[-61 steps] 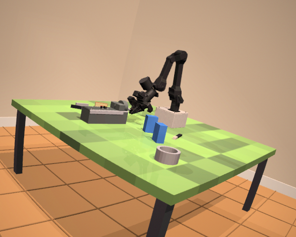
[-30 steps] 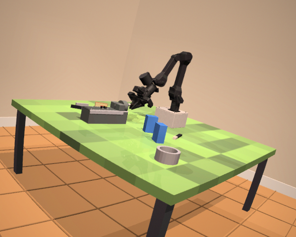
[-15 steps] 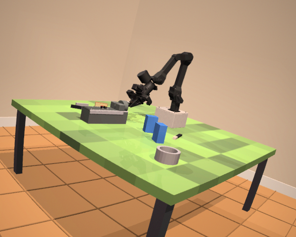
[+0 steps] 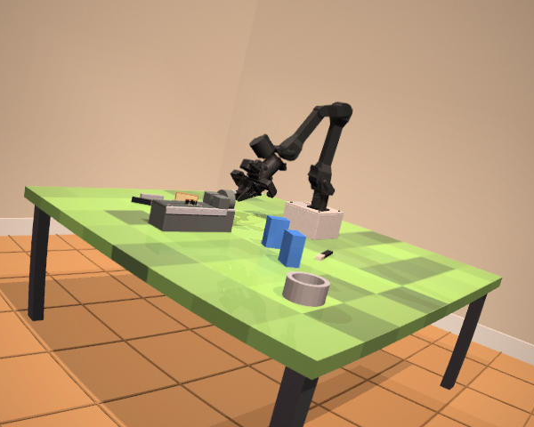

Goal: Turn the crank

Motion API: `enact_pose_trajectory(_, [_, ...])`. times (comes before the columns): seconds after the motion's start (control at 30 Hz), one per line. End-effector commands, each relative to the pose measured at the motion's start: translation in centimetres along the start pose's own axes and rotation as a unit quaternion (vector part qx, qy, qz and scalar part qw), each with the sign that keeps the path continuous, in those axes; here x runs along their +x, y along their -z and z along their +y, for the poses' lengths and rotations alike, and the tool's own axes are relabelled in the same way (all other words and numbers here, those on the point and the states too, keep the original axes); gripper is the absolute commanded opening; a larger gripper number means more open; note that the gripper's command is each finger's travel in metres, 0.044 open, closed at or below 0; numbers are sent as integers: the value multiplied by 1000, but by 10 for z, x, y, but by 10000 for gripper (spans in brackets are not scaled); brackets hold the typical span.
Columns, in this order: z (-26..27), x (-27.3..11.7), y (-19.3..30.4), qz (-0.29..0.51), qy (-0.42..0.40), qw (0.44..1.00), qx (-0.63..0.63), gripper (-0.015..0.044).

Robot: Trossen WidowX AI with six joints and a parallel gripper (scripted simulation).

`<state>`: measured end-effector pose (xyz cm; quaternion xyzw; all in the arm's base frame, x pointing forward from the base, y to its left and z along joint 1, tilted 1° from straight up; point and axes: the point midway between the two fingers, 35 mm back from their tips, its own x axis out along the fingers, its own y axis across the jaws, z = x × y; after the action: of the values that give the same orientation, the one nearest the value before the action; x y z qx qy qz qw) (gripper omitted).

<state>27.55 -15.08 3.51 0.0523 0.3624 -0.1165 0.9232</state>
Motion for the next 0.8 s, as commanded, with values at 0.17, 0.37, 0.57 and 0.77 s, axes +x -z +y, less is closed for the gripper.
enact_pose_trajectory(0.17, [-11,0,1,-1,14,1000,2,0])
enact_pose_trajectory(0.37, [-15,1,2,-1,14,1000,2,0])
enact_pose_trajectory(0.57, [-19,3,4,-1,14,1000,2,0])
enact_pose_trajectory(0.77, [-24,6,7,-1,14,1000,1,0])
